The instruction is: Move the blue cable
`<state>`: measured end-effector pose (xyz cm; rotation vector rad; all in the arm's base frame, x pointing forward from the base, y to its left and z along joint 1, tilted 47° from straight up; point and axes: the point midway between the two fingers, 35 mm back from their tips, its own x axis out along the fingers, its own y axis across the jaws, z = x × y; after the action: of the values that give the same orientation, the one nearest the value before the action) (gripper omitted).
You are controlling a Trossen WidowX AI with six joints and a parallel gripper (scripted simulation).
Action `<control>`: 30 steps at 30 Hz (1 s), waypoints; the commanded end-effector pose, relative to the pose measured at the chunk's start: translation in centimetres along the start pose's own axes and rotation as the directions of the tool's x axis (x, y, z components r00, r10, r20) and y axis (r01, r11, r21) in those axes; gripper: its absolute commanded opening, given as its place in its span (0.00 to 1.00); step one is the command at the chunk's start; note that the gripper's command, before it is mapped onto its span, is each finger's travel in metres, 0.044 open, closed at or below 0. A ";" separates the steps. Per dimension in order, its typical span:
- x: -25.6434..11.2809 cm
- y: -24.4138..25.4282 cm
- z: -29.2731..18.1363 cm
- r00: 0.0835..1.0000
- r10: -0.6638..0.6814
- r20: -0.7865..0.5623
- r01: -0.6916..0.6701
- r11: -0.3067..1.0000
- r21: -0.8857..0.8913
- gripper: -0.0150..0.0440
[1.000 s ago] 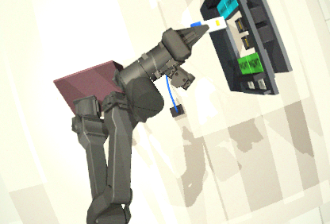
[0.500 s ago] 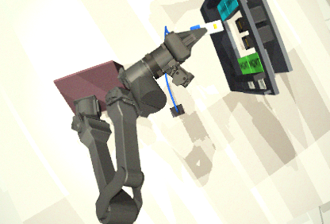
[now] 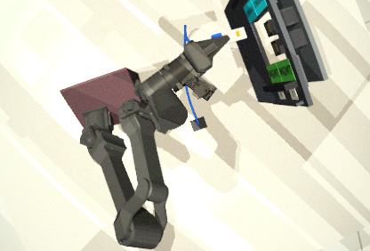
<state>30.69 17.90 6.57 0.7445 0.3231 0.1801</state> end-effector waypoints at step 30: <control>1.3 0.4 1.1 0.999 0.023 -0.048 -0.023 1.000 -0.007 0.25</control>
<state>32.02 17.65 7.05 0.7387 0.3642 0.2101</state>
